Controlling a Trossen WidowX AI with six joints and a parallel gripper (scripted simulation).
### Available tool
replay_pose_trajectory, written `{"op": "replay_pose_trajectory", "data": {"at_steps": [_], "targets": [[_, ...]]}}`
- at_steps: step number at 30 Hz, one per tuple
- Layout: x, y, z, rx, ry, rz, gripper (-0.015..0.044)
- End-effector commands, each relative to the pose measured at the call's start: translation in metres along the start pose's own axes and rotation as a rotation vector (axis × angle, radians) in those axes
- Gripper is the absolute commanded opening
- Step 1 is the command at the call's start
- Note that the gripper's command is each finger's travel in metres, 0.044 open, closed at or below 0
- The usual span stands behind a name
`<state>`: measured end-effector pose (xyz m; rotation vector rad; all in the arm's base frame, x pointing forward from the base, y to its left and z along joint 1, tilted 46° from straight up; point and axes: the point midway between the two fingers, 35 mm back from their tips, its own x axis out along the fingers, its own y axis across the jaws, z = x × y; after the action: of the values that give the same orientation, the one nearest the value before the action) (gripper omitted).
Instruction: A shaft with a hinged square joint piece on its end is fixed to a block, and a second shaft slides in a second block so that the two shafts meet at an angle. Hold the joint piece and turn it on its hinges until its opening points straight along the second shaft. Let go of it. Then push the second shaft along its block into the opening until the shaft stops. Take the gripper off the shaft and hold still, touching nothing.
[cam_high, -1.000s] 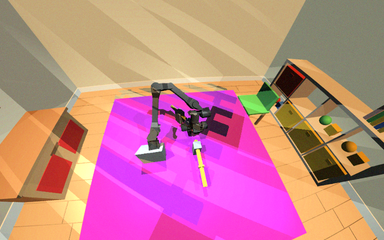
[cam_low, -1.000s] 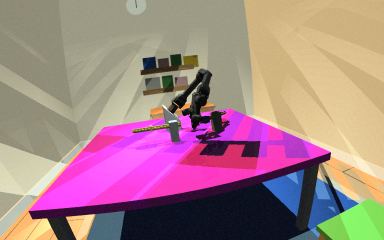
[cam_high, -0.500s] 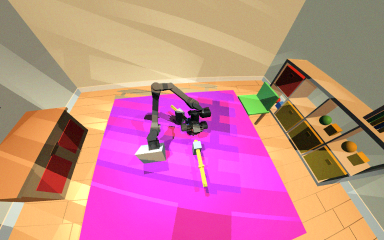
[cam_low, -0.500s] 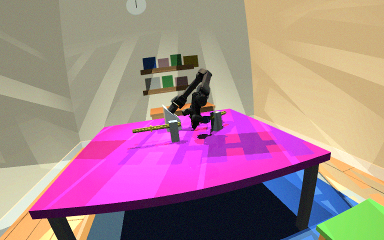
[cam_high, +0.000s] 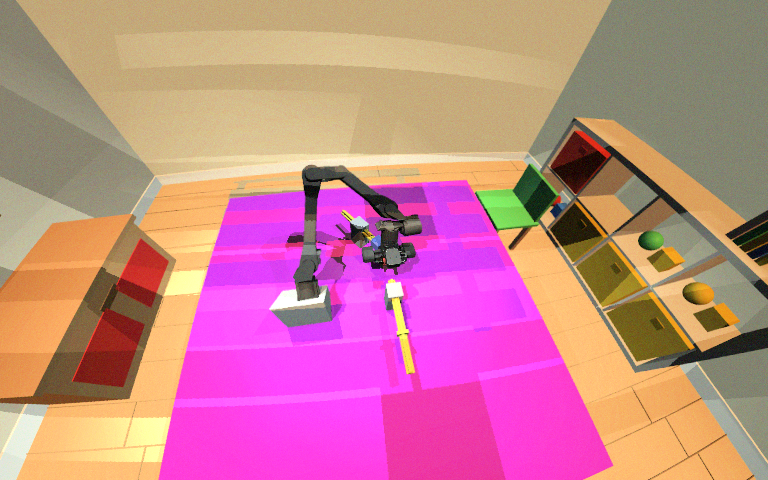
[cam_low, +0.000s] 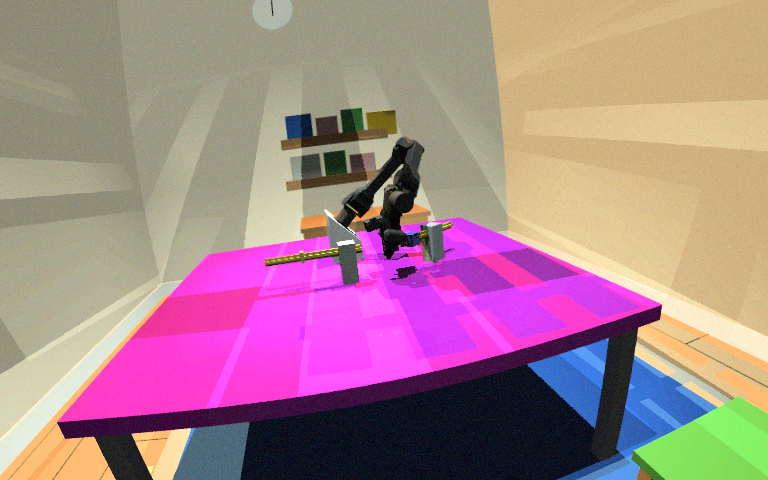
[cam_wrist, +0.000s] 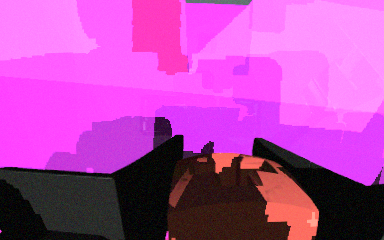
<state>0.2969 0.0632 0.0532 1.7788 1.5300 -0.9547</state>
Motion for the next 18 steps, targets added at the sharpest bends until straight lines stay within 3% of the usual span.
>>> {"op": "replay_pose_trajectory", "data": {"at_steps": [1,18], "targets": [[-0.0002,-0.0002,0.0,0.005,-0.003,-0.001,0.0],[0.0,0.0,0.0,0.0,0.0,0.0,0.0]]}}
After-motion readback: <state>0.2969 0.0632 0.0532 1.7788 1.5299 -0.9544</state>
